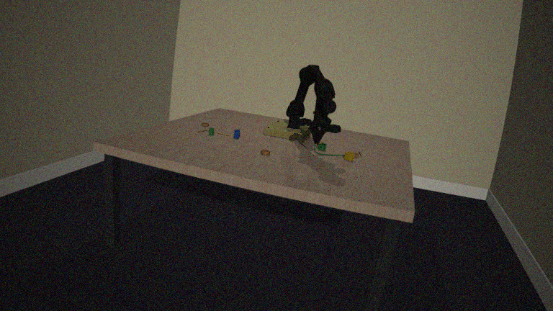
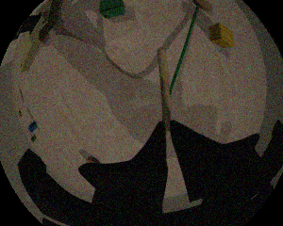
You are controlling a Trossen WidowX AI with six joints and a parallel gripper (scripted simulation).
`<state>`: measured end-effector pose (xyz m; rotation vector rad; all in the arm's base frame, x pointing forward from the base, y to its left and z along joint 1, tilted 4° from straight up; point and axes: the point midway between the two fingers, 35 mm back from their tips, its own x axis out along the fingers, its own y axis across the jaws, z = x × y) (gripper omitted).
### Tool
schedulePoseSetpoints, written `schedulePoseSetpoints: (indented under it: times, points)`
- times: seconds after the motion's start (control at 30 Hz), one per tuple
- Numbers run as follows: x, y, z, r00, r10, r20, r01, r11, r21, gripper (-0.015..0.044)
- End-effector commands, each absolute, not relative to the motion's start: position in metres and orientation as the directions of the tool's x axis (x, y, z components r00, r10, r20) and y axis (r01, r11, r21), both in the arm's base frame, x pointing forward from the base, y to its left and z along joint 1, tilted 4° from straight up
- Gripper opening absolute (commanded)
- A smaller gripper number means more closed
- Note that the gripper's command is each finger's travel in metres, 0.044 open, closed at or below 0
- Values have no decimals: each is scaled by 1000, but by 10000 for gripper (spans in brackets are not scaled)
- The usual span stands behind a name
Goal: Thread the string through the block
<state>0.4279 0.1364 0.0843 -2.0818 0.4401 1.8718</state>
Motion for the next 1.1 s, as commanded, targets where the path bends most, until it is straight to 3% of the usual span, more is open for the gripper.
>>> schedulePoseSetpoints:
  times: [0.0, 1.07]
  points:
    - [433, 133, 83, 98, -27, -995, -421, -907, -17, 0]
    - [433, 117, 68, 106, -32, -994, -420, -907, -15, 0]
